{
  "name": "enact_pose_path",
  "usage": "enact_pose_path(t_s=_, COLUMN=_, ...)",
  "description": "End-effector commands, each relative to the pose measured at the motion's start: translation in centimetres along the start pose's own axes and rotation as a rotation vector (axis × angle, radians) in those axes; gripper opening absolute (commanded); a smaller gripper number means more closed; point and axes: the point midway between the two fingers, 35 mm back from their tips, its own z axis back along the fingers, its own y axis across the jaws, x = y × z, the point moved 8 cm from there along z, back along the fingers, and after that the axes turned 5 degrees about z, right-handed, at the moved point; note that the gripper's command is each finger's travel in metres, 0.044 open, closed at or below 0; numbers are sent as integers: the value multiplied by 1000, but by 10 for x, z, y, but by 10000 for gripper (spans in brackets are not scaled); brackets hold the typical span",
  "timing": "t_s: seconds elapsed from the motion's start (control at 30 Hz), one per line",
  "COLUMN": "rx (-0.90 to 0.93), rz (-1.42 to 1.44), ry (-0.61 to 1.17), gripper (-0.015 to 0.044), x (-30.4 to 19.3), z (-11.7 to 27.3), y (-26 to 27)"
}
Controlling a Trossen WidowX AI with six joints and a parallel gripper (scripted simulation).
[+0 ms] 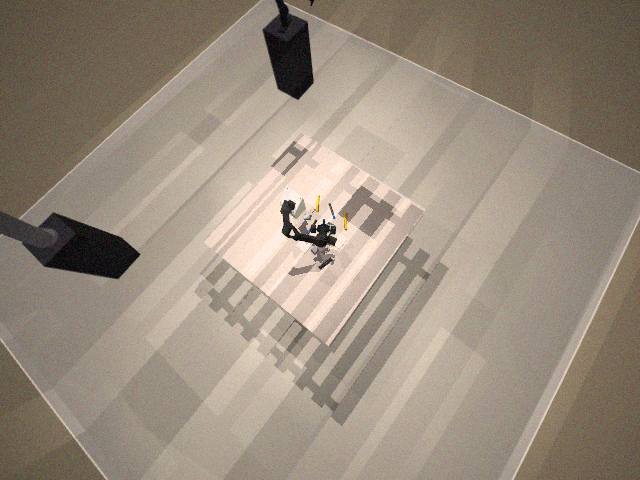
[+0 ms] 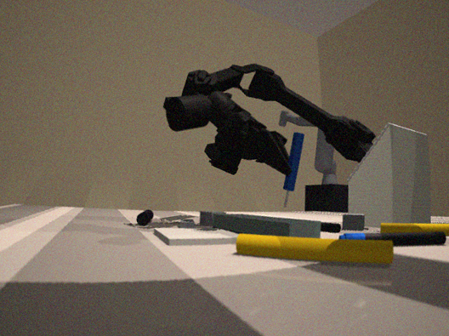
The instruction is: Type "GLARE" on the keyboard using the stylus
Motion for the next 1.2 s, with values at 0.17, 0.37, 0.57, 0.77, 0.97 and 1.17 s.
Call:
enact_pose_path(t_s=0.17, rx=2, rz=53, ry=180, gripper=0, x=-7, z=-1, y=26)
enact_pose_path(t_s=0.37, rx=2, rz=59, ry=207, gripper=0, x=-7, z=-3, y=30)
enact_pose_path(t_s=0.57, rx=1, rz=58, ry=206, gripper=0, x=14, z=-23, y=28)
enact_pose_path(t_s=0.77, rx=0, rz=58, ry=206, gripper=0, x=17, z=-25, y=28)
enact_pose_path(t_s=0.97, rx=0, rz=58, ry=206, gripper=0, x=17, z=-25, y=28)
enact_pose_path(t_s=1.17, rx=0, rz=58, ry=206, gripper=0, x=17, z=-25, y=28)
